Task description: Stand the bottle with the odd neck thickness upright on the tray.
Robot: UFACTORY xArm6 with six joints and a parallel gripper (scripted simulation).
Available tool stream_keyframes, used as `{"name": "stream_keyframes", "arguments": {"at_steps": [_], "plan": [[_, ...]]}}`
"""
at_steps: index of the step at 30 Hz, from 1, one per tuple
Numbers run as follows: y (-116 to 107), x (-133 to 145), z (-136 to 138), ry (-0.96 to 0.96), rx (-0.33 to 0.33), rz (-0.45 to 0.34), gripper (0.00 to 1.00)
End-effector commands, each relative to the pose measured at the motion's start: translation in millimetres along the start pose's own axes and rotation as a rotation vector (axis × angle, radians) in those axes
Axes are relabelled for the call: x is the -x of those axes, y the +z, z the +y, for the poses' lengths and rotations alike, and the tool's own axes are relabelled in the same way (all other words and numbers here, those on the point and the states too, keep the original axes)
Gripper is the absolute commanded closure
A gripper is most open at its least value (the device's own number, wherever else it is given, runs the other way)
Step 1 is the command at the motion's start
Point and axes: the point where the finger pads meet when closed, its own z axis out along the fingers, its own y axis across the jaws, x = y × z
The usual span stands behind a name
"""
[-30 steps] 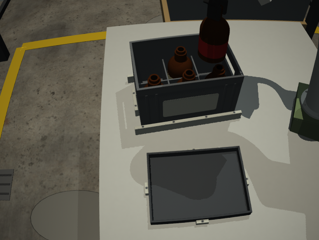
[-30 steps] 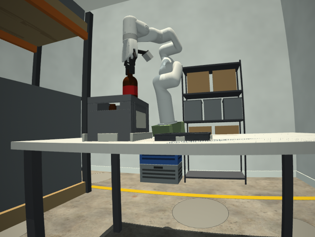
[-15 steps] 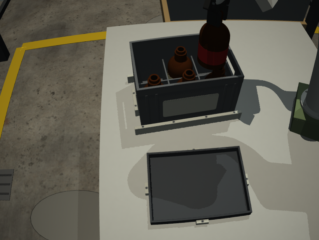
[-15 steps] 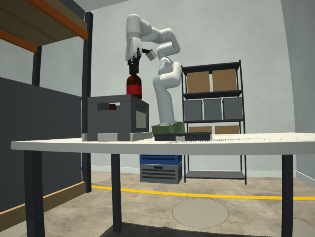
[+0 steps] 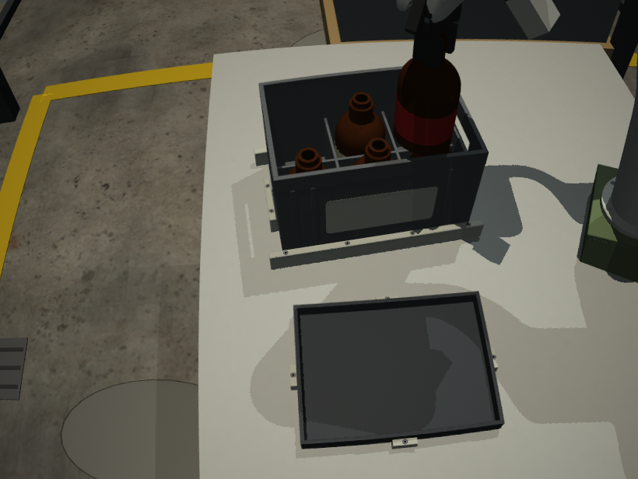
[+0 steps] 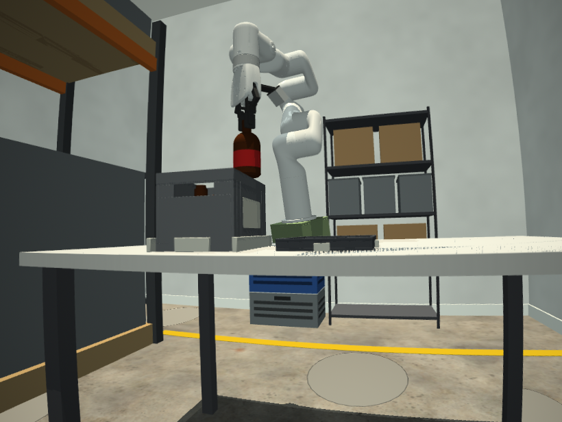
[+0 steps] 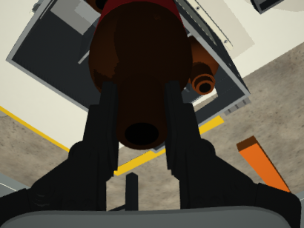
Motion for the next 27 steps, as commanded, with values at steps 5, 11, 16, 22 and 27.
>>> {"name": "stream_keyframes", "arguments": {"at_steps": [5,11,16,22,27], "plan": [[-1.4,-6.2,14.6,0.001,0.001,-0.004,1.00],[-1.4,-12.2,26.4,0.001,0.001,-0.004,1.00],[-1.4,-17.3,36.5,0.001,0.001,-0.004,1.00],[-1.4,-21.5,44.7,0.001,0.001,-0.004,1.00],[-1.4,-26.8,55.2,0.001,0.001,-0.004,1.00]]}}
